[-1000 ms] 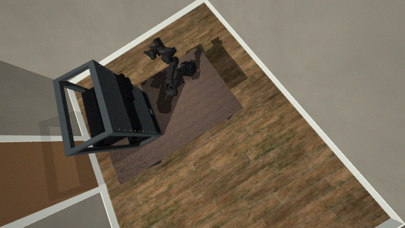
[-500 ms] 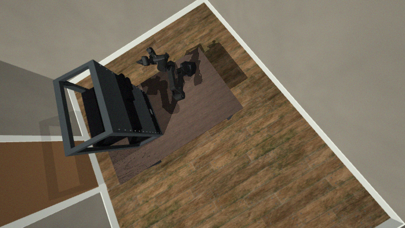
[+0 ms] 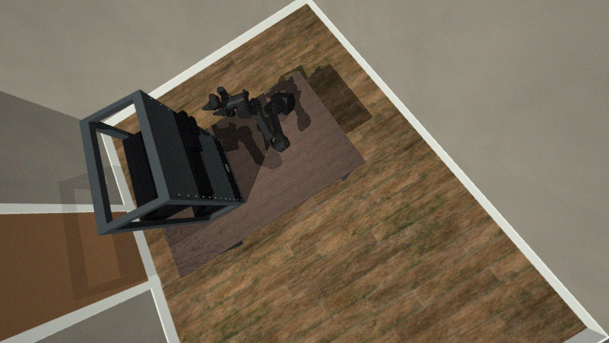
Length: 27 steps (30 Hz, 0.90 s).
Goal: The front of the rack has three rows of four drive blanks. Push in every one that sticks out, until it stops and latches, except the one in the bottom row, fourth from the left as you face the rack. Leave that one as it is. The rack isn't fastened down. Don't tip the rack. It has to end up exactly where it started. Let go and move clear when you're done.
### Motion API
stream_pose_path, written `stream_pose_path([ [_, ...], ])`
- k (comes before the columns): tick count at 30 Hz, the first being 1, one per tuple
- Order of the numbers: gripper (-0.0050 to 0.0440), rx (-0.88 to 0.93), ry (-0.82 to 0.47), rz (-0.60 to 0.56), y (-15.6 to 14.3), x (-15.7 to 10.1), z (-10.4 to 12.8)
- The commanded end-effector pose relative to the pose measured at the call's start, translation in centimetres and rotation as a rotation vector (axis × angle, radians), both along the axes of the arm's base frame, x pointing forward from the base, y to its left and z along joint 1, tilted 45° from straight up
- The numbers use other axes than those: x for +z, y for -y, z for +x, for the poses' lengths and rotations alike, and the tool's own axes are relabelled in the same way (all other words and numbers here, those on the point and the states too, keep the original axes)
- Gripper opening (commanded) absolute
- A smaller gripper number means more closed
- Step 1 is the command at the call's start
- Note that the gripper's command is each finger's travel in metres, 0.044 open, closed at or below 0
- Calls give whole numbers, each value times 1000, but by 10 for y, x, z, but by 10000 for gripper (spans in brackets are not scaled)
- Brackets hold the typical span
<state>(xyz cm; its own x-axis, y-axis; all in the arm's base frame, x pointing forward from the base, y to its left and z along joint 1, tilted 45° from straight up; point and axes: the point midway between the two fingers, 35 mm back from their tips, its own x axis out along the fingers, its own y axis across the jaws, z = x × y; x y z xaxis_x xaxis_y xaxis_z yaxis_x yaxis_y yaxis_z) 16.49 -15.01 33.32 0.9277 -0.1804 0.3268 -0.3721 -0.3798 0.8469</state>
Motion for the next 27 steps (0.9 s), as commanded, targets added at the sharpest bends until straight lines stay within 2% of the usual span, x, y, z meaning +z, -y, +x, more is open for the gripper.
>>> stream_pose_path([
  [1, 440, 80, 70, 76, -17, 16, 7],
  [13, 440, 188, 130, 170, -40, 29, 10],
  [27, 440, 205, 139, 185, -44, 31, 11],
])
